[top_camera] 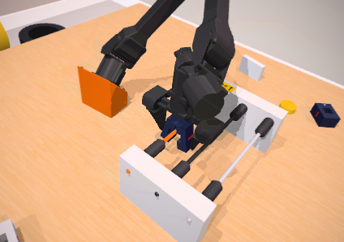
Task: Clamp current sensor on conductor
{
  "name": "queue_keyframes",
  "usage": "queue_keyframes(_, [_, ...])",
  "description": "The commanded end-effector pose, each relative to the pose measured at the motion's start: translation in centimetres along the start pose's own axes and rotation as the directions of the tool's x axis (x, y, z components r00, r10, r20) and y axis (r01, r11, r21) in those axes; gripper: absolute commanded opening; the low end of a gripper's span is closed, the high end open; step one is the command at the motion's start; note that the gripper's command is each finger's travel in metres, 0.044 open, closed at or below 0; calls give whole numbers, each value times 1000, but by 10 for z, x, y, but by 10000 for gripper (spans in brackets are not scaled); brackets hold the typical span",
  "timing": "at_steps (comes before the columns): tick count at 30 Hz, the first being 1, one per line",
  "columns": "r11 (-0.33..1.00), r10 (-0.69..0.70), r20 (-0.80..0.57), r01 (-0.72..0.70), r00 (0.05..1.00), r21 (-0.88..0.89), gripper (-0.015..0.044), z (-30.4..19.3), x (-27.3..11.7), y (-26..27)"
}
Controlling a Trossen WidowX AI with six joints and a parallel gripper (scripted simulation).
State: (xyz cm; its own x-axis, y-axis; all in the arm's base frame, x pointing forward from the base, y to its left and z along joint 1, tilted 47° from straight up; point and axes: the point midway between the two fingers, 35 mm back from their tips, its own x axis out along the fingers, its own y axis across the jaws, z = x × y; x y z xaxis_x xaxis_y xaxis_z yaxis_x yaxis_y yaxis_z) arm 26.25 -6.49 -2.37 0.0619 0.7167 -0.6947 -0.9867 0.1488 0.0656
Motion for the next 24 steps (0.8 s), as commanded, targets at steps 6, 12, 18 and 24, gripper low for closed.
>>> queue_keyframes(6, [1000, 0, 0, 0, 1000, 0, 400, 0, 0, 0])
queue_keyframes(12, [1000, 0, 0, 0, 1000, 0, 360, 0, 0, 0])
queue_keyframes(18, [1000, 0, 0, 0, 1000, 0, 320, 0, 0, 0])
queue_keyframes(24, [1000, 0, 0, 0, 1000, 0, 260, 0, 0, 0])
